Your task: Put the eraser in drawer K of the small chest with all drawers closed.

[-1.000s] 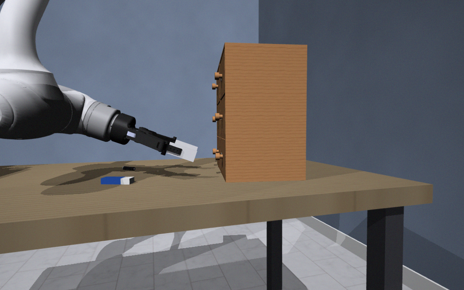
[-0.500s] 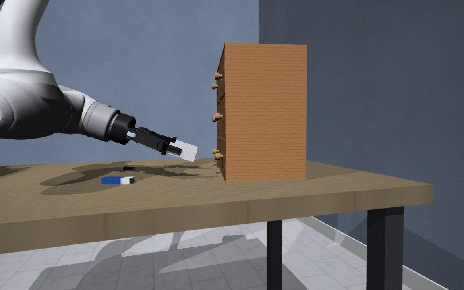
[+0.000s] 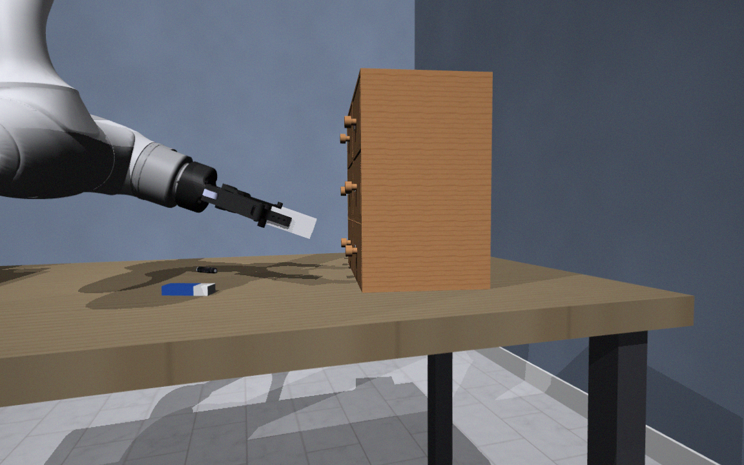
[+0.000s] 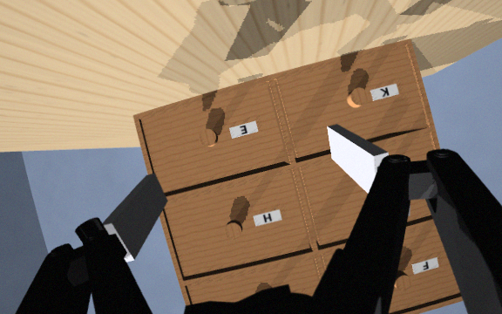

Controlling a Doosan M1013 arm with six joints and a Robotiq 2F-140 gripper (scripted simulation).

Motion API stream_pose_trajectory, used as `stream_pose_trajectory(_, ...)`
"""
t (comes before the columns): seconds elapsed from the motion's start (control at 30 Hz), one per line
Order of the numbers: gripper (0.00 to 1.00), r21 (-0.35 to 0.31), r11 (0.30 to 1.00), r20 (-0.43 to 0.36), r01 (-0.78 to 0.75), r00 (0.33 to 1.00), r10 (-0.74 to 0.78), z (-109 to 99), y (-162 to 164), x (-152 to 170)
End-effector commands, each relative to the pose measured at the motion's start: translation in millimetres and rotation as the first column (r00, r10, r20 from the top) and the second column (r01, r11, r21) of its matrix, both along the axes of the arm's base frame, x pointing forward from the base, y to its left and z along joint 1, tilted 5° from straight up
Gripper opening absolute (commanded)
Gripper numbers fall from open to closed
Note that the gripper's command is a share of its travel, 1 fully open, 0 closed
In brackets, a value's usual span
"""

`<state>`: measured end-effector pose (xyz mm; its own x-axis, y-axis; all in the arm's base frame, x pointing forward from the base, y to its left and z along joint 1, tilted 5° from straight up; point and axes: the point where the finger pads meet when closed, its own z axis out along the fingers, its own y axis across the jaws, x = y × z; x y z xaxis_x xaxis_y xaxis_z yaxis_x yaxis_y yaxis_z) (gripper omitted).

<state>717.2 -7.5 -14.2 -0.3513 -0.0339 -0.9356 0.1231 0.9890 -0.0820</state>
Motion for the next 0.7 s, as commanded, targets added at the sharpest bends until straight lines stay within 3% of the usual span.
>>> stream_pose_trajectory(0.0, 1.00, 0.000, 1.000, -0.001, 0.000, 1.000, 0.000, 11, 1, 0)
stream_pose_trajectory(0.37, 1.00, 0.000, 1.000, -0.001, 0.000, 1.000, 0.000, 60, 5, 1)
stream_pose_trajectory(0.67, 1.00, 0.000, 1.000, -0.001, 0.000, 1.000, 0.000, 72, 6, 1)
